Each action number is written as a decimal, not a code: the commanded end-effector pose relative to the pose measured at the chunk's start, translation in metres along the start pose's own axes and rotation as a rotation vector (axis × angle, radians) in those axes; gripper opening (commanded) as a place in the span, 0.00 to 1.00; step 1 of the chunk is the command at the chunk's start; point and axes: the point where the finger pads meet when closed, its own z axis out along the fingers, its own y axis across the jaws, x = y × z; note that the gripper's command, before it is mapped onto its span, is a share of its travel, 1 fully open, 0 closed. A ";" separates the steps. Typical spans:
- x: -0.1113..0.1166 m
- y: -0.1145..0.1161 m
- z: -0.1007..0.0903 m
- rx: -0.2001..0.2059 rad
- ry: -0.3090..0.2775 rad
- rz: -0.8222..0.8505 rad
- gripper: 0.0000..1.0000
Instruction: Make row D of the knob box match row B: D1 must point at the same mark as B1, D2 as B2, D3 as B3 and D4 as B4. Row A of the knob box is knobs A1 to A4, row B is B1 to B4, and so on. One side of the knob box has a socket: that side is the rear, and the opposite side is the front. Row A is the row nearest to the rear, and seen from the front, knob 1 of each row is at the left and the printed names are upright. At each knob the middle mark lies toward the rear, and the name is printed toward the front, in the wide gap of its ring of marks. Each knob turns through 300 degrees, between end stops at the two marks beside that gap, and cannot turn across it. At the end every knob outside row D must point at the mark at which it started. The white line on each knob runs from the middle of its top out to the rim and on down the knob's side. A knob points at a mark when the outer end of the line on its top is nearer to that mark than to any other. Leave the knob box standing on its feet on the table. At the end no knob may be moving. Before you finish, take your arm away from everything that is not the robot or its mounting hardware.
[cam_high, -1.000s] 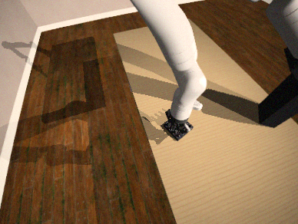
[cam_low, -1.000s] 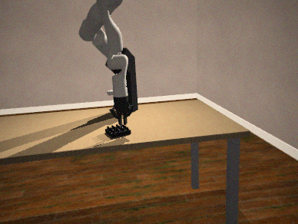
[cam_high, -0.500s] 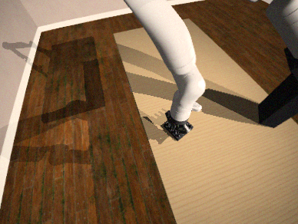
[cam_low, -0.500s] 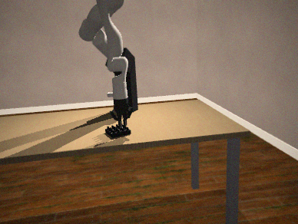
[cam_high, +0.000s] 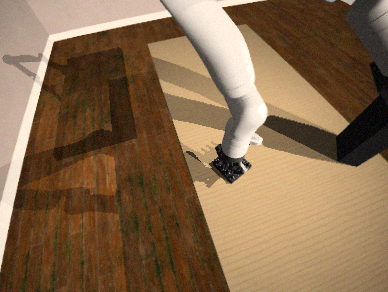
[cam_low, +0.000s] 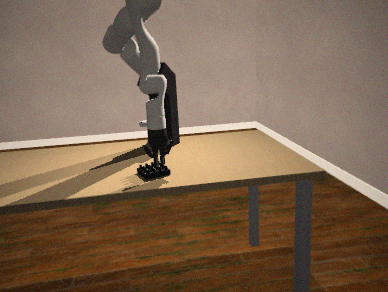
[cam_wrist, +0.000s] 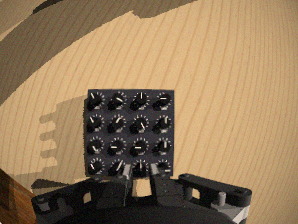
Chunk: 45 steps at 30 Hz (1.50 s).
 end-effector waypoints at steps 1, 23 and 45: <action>0.000 0.000 0.000 0.000 -0.001 0.000 0.19; 0.000 0.000 0.000 0.000 -0.001 0.000 0.19; 0.000 0.000 0.008 0.000 -0.001 0.000 0.19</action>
